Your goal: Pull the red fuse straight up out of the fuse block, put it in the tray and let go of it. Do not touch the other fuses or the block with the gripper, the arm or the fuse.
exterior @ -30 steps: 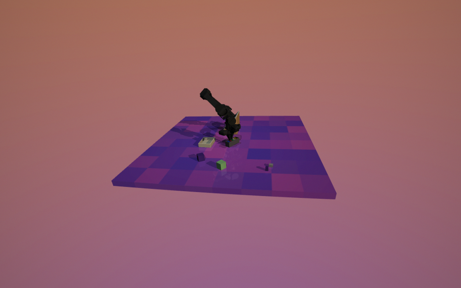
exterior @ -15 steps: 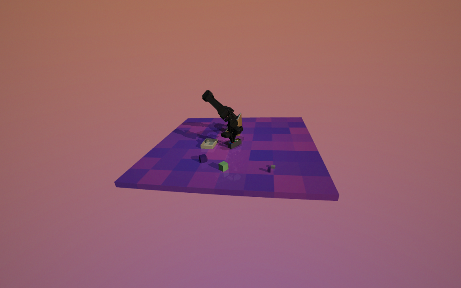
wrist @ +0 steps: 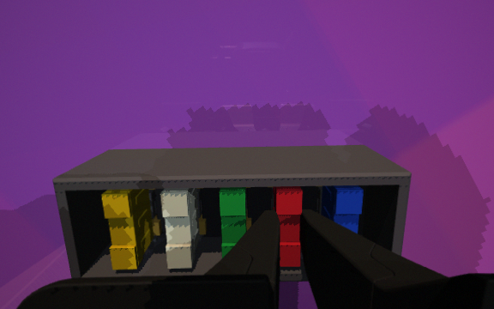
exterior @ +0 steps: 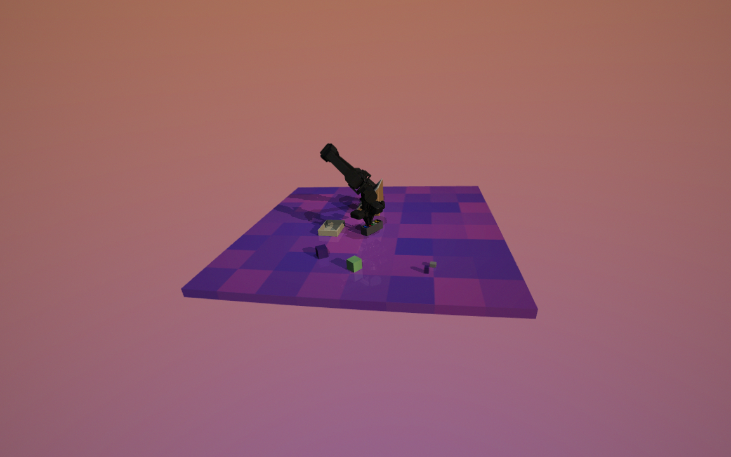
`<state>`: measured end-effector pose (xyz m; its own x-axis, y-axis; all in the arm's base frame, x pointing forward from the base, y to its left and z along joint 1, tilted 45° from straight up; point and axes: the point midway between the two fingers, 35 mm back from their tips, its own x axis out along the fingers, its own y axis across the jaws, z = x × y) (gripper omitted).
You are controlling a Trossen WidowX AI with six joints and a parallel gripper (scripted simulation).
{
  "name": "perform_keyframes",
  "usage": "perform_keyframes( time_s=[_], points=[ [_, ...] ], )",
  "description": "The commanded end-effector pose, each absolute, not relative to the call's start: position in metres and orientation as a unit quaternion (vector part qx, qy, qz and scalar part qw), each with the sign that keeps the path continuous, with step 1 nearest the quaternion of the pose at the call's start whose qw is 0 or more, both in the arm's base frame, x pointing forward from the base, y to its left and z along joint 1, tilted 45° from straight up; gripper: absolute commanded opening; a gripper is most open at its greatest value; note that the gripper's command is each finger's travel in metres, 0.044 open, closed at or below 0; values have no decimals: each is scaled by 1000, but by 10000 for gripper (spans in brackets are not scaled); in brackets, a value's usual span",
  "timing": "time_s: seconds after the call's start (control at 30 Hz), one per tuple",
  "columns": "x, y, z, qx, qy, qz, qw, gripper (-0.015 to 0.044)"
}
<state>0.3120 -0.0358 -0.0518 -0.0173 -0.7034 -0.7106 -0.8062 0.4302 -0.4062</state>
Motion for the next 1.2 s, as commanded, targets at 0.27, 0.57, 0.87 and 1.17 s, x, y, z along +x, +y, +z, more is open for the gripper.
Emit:
perform_keyframes(
  time_s=[0.27, 0.57, 0.87, 1.17],
  points=[
    [312, -35, -51, -531, 711, 56, 458, 0],
    [313, -31, -47, -531, 711, 56, 458, 0],
    [313, -28, -44, -531, 711, 56, 458, 0],
    [313, -25, -41, -531, 711, 56, 458, 0]
  ],
)
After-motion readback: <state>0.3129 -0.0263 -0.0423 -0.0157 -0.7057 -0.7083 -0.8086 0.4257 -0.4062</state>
